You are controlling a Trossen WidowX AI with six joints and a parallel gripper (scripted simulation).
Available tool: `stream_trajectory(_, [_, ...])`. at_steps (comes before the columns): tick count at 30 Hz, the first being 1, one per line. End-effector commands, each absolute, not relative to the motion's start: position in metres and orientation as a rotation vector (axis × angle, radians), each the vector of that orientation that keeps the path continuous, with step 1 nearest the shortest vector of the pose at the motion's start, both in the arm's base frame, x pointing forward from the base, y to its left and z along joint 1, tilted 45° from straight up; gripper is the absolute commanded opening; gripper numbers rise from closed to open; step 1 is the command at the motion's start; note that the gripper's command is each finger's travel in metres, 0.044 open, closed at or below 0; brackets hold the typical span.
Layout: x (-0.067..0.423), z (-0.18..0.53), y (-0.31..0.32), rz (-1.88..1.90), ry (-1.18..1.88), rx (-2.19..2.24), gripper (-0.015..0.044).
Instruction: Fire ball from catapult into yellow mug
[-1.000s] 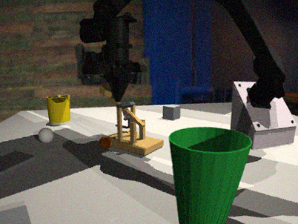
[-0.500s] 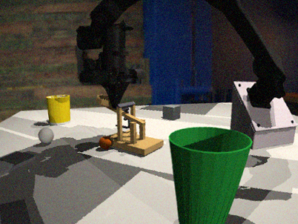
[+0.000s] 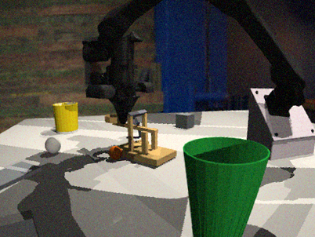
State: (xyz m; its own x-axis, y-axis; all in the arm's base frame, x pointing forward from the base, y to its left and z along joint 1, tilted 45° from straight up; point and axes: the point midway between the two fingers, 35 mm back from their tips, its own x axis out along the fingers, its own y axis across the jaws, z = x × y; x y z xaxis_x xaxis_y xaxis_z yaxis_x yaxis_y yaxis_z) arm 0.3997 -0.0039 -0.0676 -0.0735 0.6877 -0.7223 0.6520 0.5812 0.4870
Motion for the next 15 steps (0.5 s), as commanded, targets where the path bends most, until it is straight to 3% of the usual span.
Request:
stream_trajectory(1, [0.399,-0.078,0.001,0.040,1.779,1.112,0.0000])
stream_trajectory(15, [0.399,-0.093,0.014,0.041,1.779,1.113,0.0000])
